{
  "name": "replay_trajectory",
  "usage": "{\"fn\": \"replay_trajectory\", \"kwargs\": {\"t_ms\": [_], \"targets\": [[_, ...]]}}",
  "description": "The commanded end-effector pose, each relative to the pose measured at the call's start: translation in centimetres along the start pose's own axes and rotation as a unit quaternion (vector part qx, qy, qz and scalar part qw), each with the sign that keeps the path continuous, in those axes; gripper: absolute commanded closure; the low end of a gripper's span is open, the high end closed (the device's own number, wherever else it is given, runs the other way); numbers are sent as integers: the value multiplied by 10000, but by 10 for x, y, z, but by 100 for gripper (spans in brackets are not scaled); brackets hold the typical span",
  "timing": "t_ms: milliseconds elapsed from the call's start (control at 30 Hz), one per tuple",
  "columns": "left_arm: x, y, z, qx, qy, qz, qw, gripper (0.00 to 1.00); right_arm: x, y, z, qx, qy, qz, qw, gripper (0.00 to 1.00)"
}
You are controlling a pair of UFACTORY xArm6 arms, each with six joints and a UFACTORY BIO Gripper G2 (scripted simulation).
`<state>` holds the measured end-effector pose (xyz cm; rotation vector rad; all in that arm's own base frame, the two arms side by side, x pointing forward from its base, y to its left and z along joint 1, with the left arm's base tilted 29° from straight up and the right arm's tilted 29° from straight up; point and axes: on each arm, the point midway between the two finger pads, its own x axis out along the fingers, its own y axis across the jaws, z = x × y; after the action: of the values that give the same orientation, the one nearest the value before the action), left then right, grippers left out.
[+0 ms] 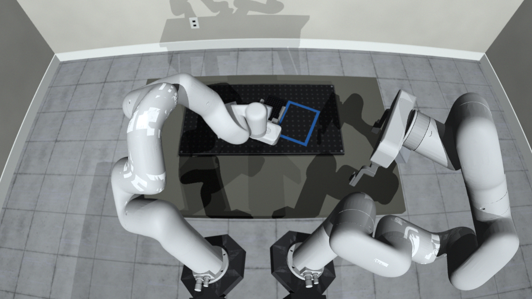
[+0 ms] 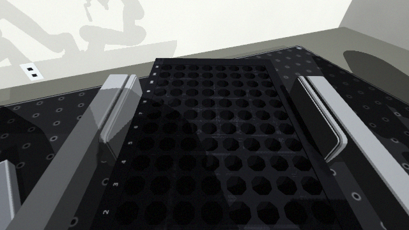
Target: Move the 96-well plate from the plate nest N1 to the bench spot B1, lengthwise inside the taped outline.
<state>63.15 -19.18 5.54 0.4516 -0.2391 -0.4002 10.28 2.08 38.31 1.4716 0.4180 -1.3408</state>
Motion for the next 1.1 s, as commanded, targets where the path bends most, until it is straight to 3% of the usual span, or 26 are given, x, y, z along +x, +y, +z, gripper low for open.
{"fn": "replay_trajectory", "kwargs": {"t_ms": [0,1067], "targets": [[5,-10,1,-2,-16,-3,10000,100,0,0,0,2,3,0,10000,0],[38,-97,-2,-4,-17,-3,10000,100,0,0,0,2,3,0,10000,0]]}}
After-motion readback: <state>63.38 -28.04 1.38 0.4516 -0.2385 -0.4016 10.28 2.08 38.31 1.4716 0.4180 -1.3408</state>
